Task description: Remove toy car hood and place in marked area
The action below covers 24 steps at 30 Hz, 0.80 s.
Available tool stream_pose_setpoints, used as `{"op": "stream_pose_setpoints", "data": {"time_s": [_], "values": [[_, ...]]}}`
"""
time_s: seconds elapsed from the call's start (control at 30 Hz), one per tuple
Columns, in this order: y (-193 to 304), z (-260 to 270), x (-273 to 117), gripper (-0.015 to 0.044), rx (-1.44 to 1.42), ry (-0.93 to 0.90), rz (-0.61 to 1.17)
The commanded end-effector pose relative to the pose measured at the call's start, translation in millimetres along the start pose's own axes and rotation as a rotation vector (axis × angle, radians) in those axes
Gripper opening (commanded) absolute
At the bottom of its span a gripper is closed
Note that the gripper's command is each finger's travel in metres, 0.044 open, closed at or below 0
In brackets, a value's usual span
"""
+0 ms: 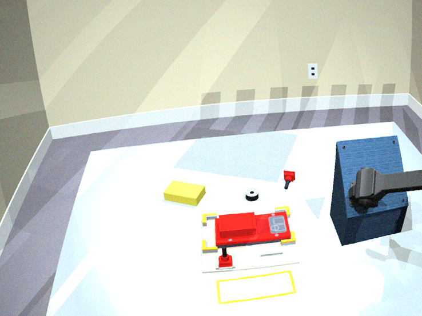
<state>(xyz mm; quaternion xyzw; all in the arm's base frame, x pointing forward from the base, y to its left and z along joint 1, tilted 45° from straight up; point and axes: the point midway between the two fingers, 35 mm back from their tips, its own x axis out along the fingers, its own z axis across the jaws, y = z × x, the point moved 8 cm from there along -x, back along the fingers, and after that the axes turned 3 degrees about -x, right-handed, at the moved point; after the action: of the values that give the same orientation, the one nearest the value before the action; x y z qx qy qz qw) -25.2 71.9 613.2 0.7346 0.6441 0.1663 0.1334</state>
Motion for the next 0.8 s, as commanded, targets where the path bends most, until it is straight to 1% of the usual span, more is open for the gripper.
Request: {"op": "stream_pose_setpoints", "data": {"time_s": [0.0, 0.17, 0.53, 0.63, 0.77], "values": [[1, 0, 0, 0.0026, 0.003, 0.0, 0.001], [28, 13, 1, 0.0157, 0.097, 0.002, 0.044], [115, 76, 1, 0.044, 0.41, 0.018, 0.195], [140, 99, 0, 0.044, 0.523, 0.012, 0.236], [160, 115, -2, 0.044, 0.625, 0.022, 0.306]]}}
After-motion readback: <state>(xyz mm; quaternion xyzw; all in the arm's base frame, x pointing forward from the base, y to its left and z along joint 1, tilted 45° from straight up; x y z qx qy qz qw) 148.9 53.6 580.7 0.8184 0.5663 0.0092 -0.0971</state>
